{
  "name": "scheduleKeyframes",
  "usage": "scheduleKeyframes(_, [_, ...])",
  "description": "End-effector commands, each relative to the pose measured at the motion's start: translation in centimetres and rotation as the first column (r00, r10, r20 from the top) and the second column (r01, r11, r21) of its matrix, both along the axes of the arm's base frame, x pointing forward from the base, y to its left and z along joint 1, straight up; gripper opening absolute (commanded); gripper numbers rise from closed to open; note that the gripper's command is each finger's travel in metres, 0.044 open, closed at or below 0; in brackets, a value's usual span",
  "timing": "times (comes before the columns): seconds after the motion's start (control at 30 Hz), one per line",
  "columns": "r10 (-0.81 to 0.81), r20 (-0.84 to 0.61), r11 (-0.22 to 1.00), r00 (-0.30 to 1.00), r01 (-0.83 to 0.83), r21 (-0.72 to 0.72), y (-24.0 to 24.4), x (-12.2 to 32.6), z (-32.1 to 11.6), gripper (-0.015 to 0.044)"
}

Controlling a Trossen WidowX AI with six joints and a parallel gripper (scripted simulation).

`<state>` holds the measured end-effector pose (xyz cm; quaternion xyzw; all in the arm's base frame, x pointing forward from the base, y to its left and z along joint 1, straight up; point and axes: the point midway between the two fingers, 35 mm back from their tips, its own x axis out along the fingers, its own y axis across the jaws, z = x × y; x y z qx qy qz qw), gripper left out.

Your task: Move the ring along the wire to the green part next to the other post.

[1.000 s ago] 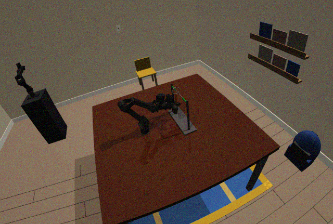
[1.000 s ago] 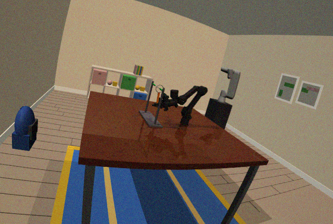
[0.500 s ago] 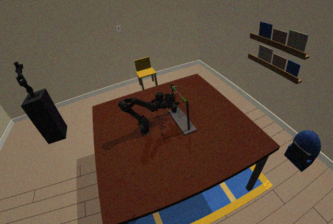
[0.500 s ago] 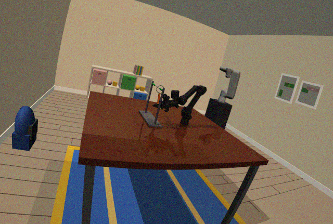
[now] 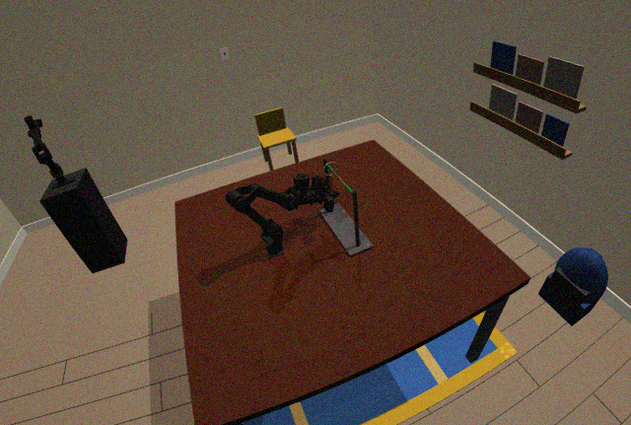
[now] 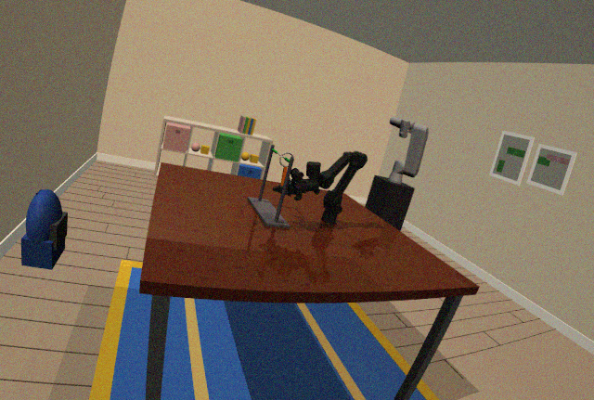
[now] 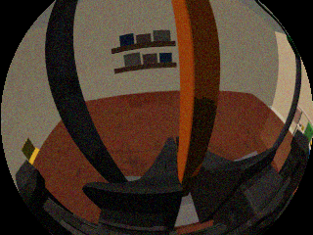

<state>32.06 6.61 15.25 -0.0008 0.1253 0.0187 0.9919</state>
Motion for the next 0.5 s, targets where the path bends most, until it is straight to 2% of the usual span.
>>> scheduleKeyframes(0.0, [-0.004,-0.004,1.000,1.000,0.004,0.002,0.0,0.0,-0.6,-0.0150])
scheduleKeyframes(0.47, [-0.004,-0.004,1.000,1.000,0.004,0.002,0.0,0.0,-2.1,-0.0150])
